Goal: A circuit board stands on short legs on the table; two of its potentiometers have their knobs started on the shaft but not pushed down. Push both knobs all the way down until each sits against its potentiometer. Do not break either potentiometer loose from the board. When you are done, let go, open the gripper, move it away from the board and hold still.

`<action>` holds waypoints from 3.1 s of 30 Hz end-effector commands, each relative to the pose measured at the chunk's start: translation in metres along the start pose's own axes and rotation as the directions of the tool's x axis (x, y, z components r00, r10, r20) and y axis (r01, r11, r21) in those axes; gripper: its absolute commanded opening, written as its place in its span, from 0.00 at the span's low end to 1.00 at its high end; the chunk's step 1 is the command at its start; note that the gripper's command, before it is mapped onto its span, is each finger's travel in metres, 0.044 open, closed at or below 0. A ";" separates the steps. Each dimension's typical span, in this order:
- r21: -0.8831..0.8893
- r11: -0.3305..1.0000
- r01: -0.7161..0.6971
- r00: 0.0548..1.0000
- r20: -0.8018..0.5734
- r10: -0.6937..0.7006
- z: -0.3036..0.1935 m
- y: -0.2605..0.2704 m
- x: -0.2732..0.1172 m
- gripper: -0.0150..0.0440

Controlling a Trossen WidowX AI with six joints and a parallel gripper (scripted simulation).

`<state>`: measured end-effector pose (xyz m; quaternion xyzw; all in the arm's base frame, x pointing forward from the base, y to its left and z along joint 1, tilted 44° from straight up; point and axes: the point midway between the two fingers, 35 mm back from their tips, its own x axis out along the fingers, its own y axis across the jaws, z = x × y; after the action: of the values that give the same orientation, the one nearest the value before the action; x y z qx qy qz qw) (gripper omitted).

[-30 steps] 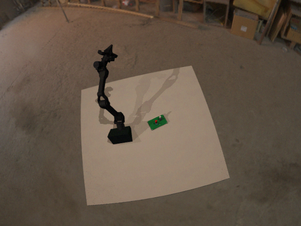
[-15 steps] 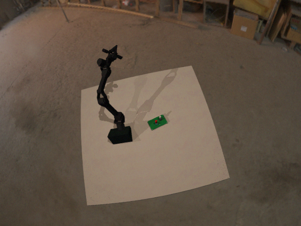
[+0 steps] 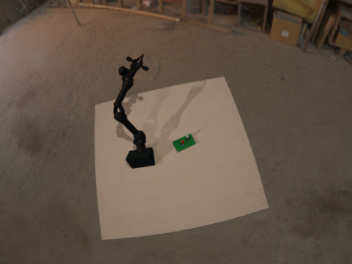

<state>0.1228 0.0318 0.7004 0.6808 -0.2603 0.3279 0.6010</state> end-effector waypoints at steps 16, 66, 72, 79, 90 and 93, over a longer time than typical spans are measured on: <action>-0.429 0.891 0.148 0.982 -0.042 -0.184 -0.030 -0.085 0.020 0.25; -0.990 -0.030 -0.137 0.261 -0.006 -0.965 0.049 -0.462 -0.075 0.25; -0.975 0.000 -0.224 0.081 -0.019 -0.997 0.074 -0.497 -0.115 0.25; -0.954 0.103 -0.281 -0.136 -0.067 -0.988 0.104 -0.529 -0.169 0.25; -0.902 0.361 -0.236 -0.413 -0.244 -0.878 0.142 -0.550 -0.262 0.25; -0.878 0.438 -0.195 -0.459 -0.313 -0.831 0.148 -0.550 -0.286 0.25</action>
<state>0.3803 -0.0421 0.1317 -0.0947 0.5019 0.2825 0.8120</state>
